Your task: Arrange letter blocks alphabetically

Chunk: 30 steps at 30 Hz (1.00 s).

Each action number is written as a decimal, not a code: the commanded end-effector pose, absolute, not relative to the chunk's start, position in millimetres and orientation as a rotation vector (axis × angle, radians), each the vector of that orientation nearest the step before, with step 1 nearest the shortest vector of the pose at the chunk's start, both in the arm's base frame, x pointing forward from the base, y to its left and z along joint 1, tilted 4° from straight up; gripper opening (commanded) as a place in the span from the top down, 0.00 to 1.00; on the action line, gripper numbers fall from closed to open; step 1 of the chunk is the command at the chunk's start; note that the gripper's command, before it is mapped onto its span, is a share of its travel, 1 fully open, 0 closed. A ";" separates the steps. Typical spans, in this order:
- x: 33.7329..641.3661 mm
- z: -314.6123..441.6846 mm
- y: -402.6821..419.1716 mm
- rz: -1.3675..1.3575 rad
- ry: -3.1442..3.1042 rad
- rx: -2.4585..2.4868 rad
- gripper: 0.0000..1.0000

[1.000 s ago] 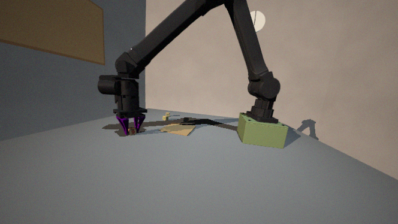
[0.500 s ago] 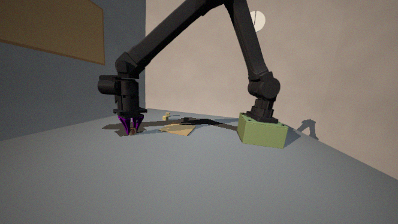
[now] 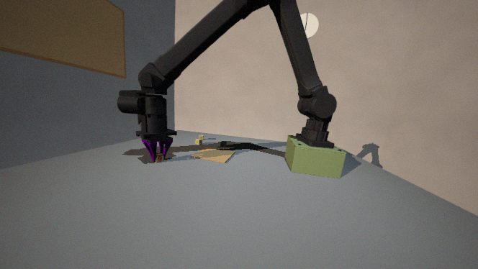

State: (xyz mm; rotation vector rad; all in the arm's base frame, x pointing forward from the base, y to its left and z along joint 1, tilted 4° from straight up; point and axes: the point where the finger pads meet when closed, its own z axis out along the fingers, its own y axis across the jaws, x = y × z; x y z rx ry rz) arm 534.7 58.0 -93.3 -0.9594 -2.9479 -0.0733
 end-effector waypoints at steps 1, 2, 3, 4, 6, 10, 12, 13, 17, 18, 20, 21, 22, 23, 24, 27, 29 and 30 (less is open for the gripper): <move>541.5 -83.9 62.4 -0.093 -2.977 -0.973 0.80; 541.5 -83.9 62.4 -0.093 -2.977 -0.973 0.80; 541.5 -83.9 62.4 -0.093 -2.977 -0.973 0.80; 541.5 -83.9 62.4 -0.093 -2.977 -0.973 0.80; 541.5 -83.9 62.4 -0.093 -2.977 -0.973 0.80; 540.7 -70.7 61.4 -0.093 -2.977 -0.973 0.80; 539.8 -64.6 59.4 -0.090 -2.973 -0.972 0.80; 541.1 -59.4 58.2 -0.092 -2.975 -0.973 0.80; 564.0 -18.7 52.2 -0.122 -3.018 -0.986 0.80; 563.5 -12.2 51.1 -0.122 -3.019 -0.984 0.80; 563.5 -12.2 51.1 -0.122 -3.019 -0.984 0.80; 563.8 -2.4 51.3 -0.123 -3.021 -0.981 0.80; 563.7 5.8 50.8 -0.123 -3.021 -0.981 0.80; 563.5 13.6 50.5 -0.123 -3.022 -0.981 0.80; 563.4 21.0 50.3 -0.123 -3.022 -0.980 0.80; 562.8 37.5 50.6 -0.124 -3.024 -0.977 0.80; 562.7 42.9 50.5 -0.124 -3.025 -0.976 0.80; 561.7 38.1 50.2 -0.117 -3.015 -0.974 0.80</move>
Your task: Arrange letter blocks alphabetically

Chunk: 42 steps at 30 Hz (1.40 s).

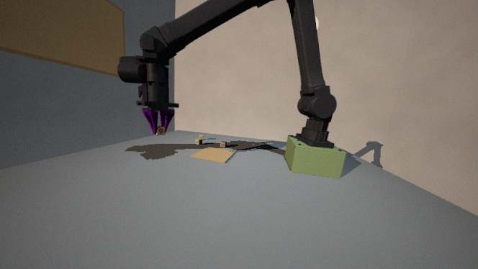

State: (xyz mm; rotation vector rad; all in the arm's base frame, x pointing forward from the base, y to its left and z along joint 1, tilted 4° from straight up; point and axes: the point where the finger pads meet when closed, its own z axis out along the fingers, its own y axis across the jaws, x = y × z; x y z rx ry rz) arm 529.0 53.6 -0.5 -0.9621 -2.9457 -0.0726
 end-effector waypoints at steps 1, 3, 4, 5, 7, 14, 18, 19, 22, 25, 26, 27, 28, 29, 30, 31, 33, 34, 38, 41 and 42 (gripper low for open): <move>558.3 20.9 49.8 -0.096 -2.986 -0.967 0.80; 558.3 21.0 49.8 -0.096 -2.985 -0.969 0.80; 558.3 21.0 49.8 -0.096 -2.985 -0.970 0.80; 558.7 22.8 49.9 -0.099 -2.988 -0.971 0.80; 558.7 22.8 49.9 -0.099 -2.988 -0.971 0.80; 562.1 43.1 49.0 -0.122 -3.024 -0.971 0.80; 538.6 26.5 43.6 -0.097 -3.014 -0.889 0.80; 538.5 26.8 42.6 -0.101 -3.032 -0.854 0.80; 532.2 27.4 38.2 -0.105 -3.081 -0.691 0.80; 528.7 27.7 36.4 -0.106 -3.097 -0.619 0.80; 524.9 27.9 34.2 -0.105 -3.114 -0.538 0.80; 520.7 28.2 31.8 -0.104 -3.130 -0.448 0.80; 516.0 28.4 29.2 -0.103 -3.144 -0.351 0.80; 511.0 28.6 26.5 -0.102 -3.156 -0.246 0.80; 505.6 28.7 23.7 -0.099 -3.163 -0.146 0.80; 499.9 28.8 20.7 -0.094 -3.162 -0.073 0.80; 487.7 28.8 14.8 -0.084 -3.153 0.071 0.80; 481.2 28.7 11.8 -0.079 -3.147 0.142 0.80; 454.2 27.7 0.4 -0.062 -3.105 0.420 0.80; 447.5 27.3 -2.1 -0.058 -3.091 0.488 0.80; 440.8 26.8 -4.6 -0.056 -3.058 0.654 0.80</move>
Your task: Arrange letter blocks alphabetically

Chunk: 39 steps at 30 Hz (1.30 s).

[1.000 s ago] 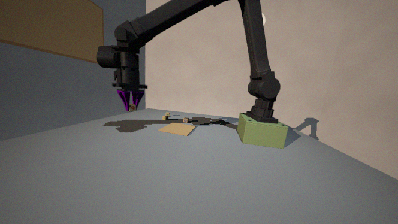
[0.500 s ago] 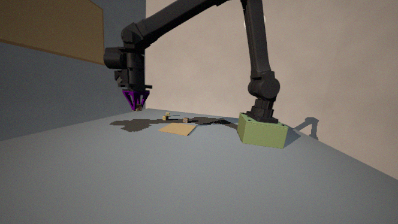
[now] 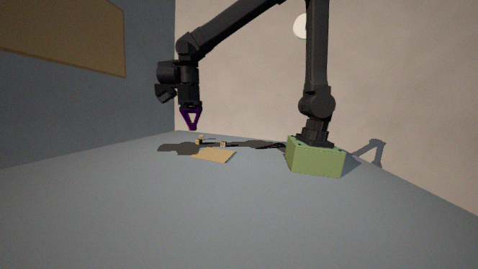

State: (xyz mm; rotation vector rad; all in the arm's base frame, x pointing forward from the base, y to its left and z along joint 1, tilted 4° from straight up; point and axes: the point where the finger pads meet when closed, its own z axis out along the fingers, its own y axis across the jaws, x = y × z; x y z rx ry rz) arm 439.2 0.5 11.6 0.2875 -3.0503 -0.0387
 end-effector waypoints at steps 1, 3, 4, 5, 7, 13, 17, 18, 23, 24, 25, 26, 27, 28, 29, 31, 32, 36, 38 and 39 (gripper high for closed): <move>434.3 26.3 -6.9 -0.054 -3.042 0.716 0.80; 421.9 25.1 -11.0 -0.050 -3.003 0.853 0.80; 416.2 24.5 -12.8 -0.048 -2.981 0.922 0.80; 410.8 23.9 -14.4 -0.047 -2.957 0.989 0.80; 401.3 22.8 -17.1 -0.046 -2.903 1.122 0.80; 383.8 20.5 -21.7 -0.049 -2.723 1.504 0.80; 381.5 20.1 -22.3 -0.052 -2.612 1.727 0.80; 380.9 20.0 -22.4 -0.053 -2.581 1.785 0.80; 380.5 20.0 -22.5 -0.052 -2.426 2.077 0.80; 380.5 20.0 -22.5 -0.052 -2.426 2.077 0.80; 380.5 20.0 -22.5 -0.052 -2.426 2.077 0.80; 380.5 20.0 -22.5 -0.052 -2.426 2.077 0.80; 380.5 20.0 -22.5 -0.052 -2.426 2.077 0.80; 380.5 20.0 -22.1 -0.052 -2.425 2.078 0.80; 380.7 19.9 -18.6 -0.052 -2.415 2.089 0.80; 380.6 19.4 -17.0 -0.054 -2.410 2.094 0.80; 380.6 19.4 -17.0 -0.054 -2.410 2.094 0.80; 378.9 13.1 -17.2 -0.068 -2.402 2.086 0.80; 376.5 3.7 -16.6 -0.089 -2.391 2.077 0.80; 376.4 1.7 -16.3 -0.089 -2.390 2.078 0.80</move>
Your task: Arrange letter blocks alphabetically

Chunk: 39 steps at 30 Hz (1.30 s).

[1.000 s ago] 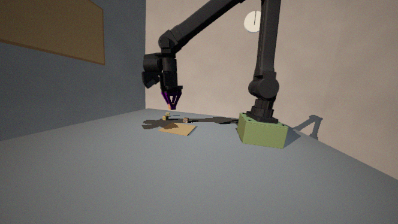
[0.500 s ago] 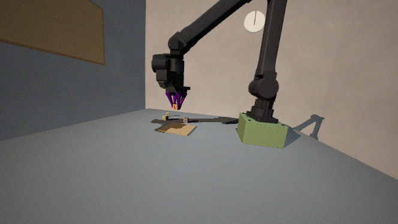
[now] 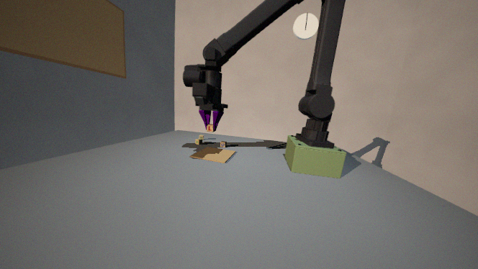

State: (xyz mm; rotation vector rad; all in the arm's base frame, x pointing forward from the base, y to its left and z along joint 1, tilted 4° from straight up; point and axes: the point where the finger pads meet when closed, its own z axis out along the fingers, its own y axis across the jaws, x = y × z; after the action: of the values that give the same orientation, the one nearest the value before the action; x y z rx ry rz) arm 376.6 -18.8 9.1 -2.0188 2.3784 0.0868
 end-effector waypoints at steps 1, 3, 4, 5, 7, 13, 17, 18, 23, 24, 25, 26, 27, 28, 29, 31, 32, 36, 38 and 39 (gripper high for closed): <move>376.3 -0.8 -15.8 0.088 2.349 -2.044 0.80; 376.0 -7.2 -14.6 0.088 2.346 -2.047 0.80; 375.9 -11.1 -14.0 0.088 2.345 -2.049 0.80; 375.7 -15.2 -13.5 0.088 2.346 -2.049 0.80; 375.2 -24.4 -13.5 0.089 2.351 -2.043 0.80; 374.2 -44.2 -13.0 0.089 2.360 -2.034 0.80; 373.3 -62.8 -12.3 0.090 2.367 -2.026 0.80; 373.0 -66.9 -12.8 0.090 2.370 -2.022 0.80; 372.2 -82.3 -11.2 0.091 2.369 -2.025 0.80; 372.1 -84.3 -11.4 0.091 2.369 -2.024 0.80; 375.0 -81.0 -11.9 0.076 2.363 -2.018 0.80; 379.6 -74.3 -12.5 0.052 2.351 -2.007 0.80; 379.6 -74.3 -12.5 0.052 2.351 -2.007 0.80; 379.6 -74.3 -12.5 0.052 2.351 -2.007 0.80; 380.8 -74.6 -12.7 0.049 2.350 -2.006 0.80; 376.9 -80.7 -12.3 0.066 2.358 -2.013 0.80; 376.4 -81.5 -12.3 0.068 2.359 -2.014 0.80; 376.3 -81.6 -12.3 0.068 2.359 -2.015 0.80; 376.3 -81.6 -12.3 0.068 2.359 -2.015 0.80; 376.3 -81.6 -12.3 0.068 2.359 -2.015 0.80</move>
State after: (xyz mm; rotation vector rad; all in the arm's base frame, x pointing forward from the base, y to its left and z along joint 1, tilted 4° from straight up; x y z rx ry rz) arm 370.6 -15.2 -85.7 -2.0335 2.3711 0.0943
